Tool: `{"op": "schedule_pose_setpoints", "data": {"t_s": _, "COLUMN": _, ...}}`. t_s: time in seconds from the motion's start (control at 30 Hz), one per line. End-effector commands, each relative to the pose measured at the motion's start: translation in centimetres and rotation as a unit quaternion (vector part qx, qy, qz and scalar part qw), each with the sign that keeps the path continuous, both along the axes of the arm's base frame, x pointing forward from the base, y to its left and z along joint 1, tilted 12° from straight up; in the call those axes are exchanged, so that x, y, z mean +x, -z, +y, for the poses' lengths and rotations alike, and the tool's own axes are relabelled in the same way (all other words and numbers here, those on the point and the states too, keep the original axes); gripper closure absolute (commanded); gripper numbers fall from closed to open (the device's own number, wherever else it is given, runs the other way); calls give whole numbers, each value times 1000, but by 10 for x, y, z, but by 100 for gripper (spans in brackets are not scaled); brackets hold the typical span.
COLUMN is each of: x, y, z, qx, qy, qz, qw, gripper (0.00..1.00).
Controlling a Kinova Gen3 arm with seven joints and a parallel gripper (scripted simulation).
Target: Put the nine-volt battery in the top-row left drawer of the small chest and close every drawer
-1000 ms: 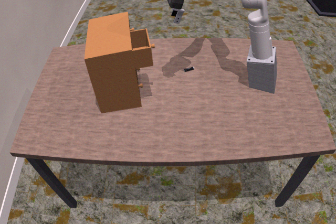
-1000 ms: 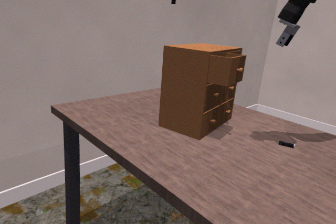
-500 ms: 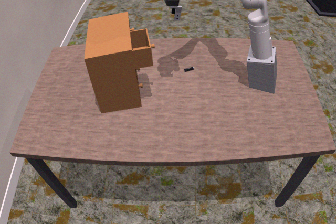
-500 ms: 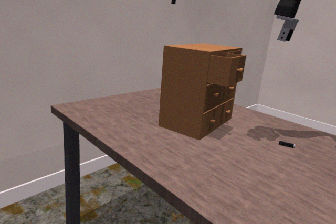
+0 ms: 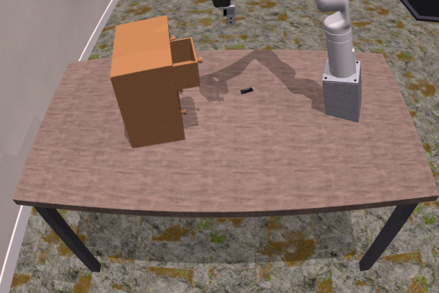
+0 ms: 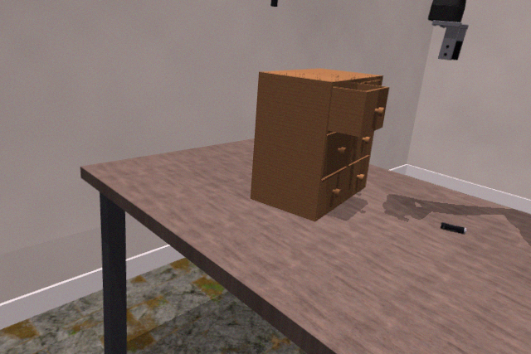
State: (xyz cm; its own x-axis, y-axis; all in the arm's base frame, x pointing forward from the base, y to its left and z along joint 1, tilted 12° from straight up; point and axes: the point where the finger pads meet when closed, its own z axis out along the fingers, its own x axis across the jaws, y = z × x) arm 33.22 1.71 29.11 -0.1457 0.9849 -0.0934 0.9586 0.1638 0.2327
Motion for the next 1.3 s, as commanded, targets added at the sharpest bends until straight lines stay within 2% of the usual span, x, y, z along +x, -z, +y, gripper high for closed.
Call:
{"op": "schedule_pose_setpoints", "data": {"t_s": 0.0, "x": 2, "y": -1, "z": 2, "qx": -7, "qy": -1, "qz": 5, "qw": 1000, "gripper": 0}}
{"op": "schedule_pose_setpoints", "data": {"t_s": 0.4, "x": 1, "y": -4, "z": 2, "qx": -10, "qy": 1, "qz": 25, "qw": 1000, "gripper": 0}}
{"op": "schedule_pose_setpoints", "data": {"t_s": 1.27, "x": 1, "y": -4, "z": 2, "qx": -10, "qy": 1, "qz": 27, "qw": 1000, "gripper": 0}}
